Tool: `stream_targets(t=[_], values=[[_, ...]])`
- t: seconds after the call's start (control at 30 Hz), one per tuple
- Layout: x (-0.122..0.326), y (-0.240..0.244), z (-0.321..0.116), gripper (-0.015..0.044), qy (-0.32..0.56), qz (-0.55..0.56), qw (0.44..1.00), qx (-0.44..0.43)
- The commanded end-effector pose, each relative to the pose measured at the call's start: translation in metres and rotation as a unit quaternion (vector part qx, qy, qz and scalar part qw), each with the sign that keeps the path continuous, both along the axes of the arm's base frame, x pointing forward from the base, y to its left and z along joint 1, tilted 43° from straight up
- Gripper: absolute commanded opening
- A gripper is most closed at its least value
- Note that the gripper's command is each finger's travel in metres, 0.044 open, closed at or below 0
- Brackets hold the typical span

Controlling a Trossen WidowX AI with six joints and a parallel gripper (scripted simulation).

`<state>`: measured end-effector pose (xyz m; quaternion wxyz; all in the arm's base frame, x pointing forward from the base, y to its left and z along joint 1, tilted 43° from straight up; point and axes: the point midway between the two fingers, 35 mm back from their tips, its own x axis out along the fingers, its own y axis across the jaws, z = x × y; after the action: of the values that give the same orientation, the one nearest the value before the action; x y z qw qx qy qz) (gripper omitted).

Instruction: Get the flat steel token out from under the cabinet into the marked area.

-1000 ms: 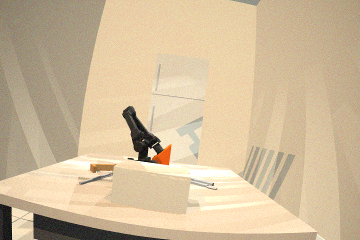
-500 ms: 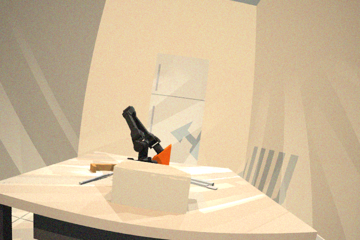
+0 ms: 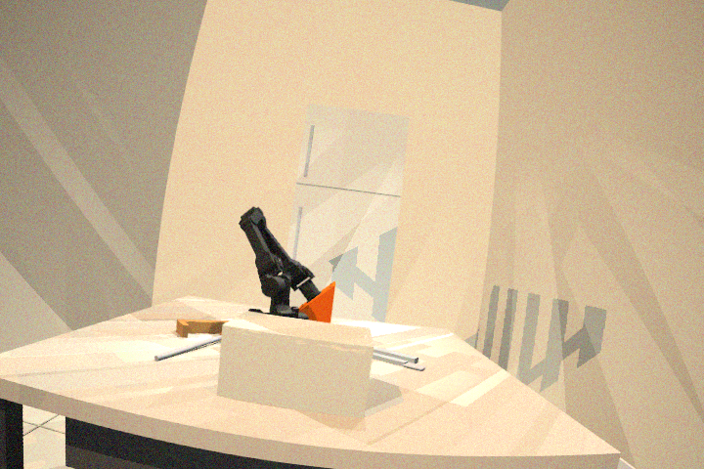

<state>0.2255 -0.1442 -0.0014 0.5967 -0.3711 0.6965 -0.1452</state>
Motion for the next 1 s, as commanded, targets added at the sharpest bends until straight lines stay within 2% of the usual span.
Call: stream_targets(t=[0.0,0.4,0.97], values=[[0.001,0.001,0.0,0.0,0.013,0.016,1.0,0.001],[0.001,0.002,0.001,0.0,0.047,0.052,0.998,0.002],[0.007,0.011,-0.008,0.0,0.052,0.057,0.997,0.002]])
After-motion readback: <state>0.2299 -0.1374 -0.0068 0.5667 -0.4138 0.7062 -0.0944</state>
